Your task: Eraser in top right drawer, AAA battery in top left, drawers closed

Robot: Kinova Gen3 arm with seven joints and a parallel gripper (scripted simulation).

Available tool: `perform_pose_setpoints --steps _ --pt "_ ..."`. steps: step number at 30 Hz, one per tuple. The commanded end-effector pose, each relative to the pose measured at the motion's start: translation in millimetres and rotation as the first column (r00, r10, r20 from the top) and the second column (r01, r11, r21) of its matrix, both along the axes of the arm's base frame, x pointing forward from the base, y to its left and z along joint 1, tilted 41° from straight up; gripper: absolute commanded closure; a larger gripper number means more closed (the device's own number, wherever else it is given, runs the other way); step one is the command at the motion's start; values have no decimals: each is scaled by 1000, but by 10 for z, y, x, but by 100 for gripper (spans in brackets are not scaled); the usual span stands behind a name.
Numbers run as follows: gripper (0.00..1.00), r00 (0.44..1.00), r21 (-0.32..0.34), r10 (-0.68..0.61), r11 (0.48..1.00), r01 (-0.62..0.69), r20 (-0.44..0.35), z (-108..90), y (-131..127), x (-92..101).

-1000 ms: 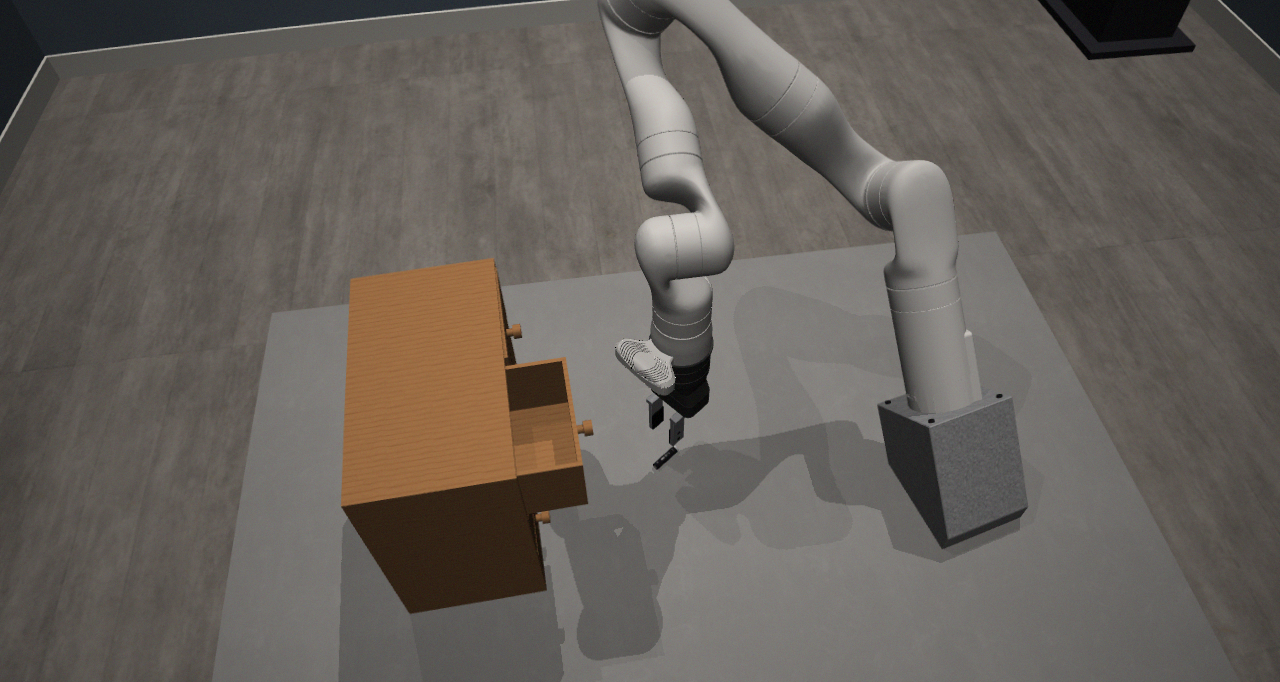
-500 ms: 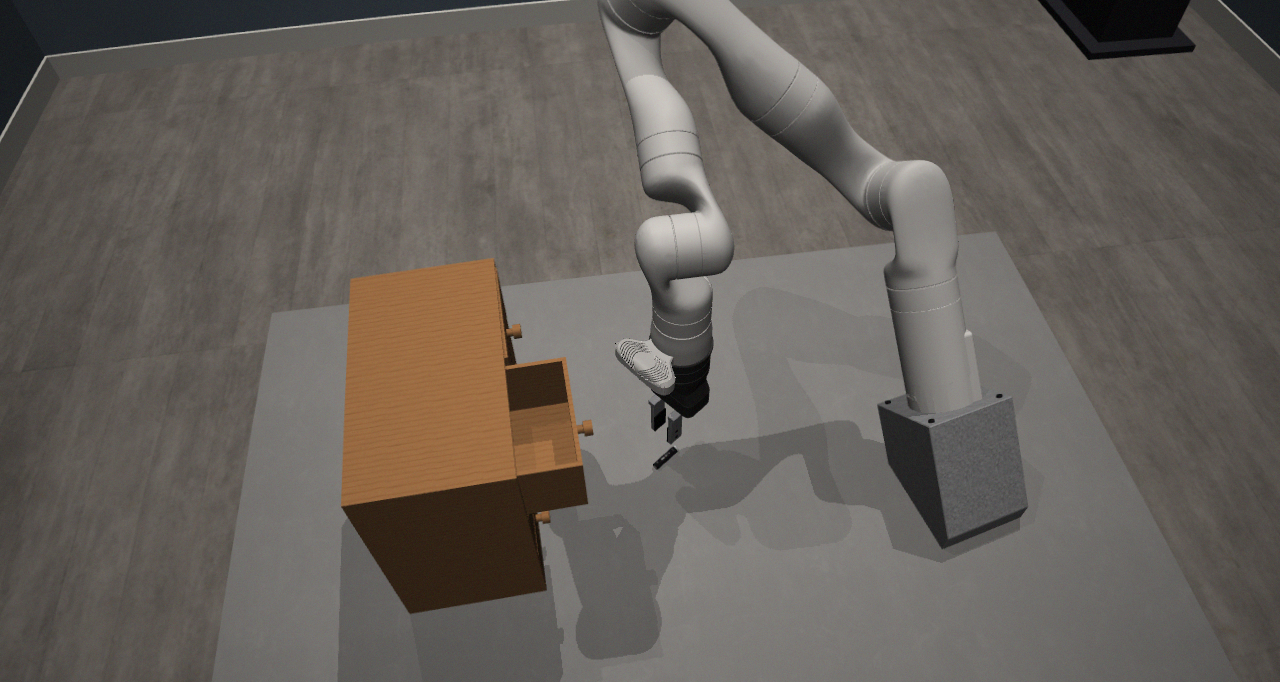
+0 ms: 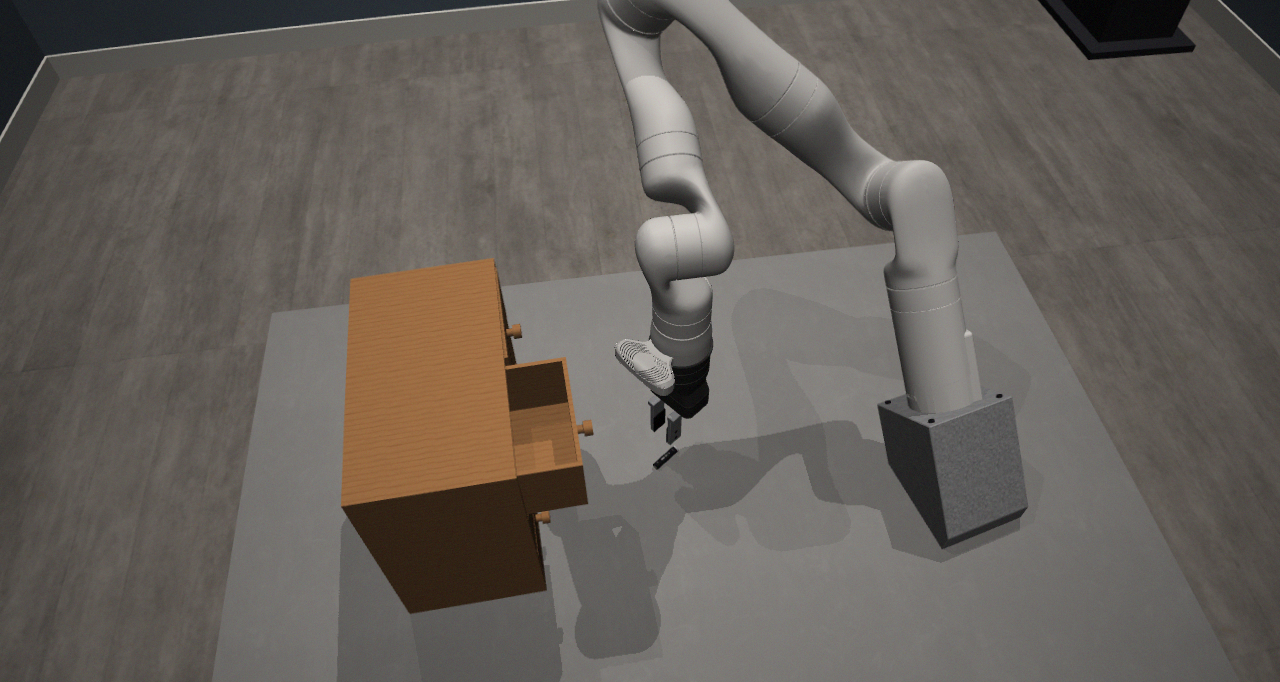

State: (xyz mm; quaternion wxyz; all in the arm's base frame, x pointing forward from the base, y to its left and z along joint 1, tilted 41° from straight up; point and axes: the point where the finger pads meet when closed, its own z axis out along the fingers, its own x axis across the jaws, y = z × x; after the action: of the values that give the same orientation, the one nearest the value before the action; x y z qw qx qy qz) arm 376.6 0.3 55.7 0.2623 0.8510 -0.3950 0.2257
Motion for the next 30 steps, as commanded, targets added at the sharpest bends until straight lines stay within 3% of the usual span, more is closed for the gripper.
perform_pose_setpoints --steps 1,21,30 --pt "46 1000 -1 0 1000 0 1 -19 -11 0" --pt "46 1000 -1 0 1000 1 1 -355 -273 74" --pt "46 1000 -1 0 1000 0 1 -408 -314 86"
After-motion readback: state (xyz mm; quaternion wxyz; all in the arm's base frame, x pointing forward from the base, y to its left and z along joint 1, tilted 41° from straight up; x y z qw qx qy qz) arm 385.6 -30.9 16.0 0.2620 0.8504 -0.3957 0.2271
